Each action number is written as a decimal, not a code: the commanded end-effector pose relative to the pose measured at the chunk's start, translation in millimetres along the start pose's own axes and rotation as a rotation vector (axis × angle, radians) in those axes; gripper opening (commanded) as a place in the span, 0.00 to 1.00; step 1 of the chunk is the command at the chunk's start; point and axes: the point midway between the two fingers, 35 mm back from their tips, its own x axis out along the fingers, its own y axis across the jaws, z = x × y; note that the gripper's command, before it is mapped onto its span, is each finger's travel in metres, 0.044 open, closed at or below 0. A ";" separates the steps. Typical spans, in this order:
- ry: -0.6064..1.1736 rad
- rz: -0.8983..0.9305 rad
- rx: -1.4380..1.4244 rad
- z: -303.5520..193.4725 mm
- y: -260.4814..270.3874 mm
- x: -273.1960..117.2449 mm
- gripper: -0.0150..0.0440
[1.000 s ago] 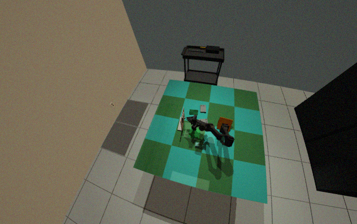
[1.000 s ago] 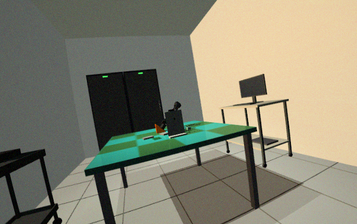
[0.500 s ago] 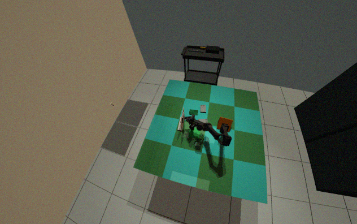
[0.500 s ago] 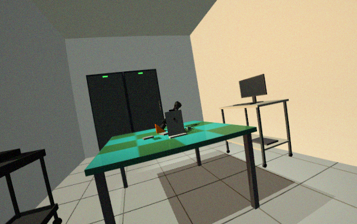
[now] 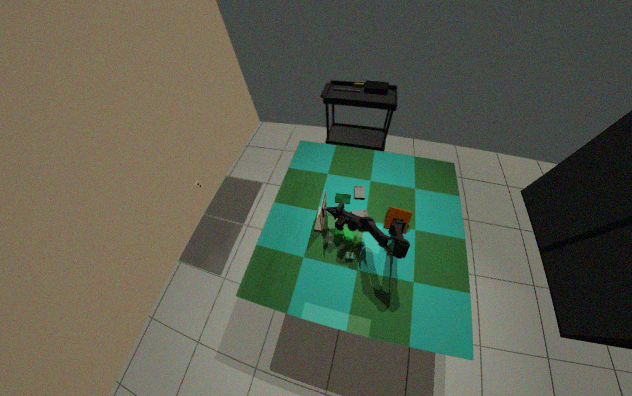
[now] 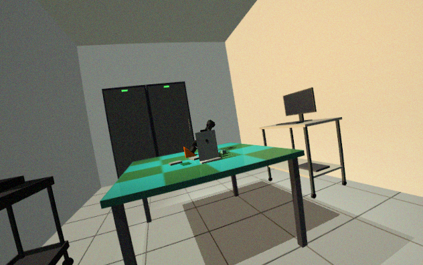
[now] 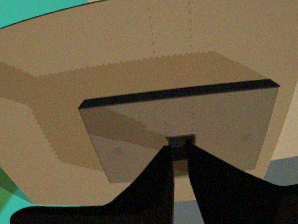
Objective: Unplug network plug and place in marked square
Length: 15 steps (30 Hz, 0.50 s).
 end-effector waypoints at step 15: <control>0.006 0.000 0.002 -1.8 0.3 -7.1 0.25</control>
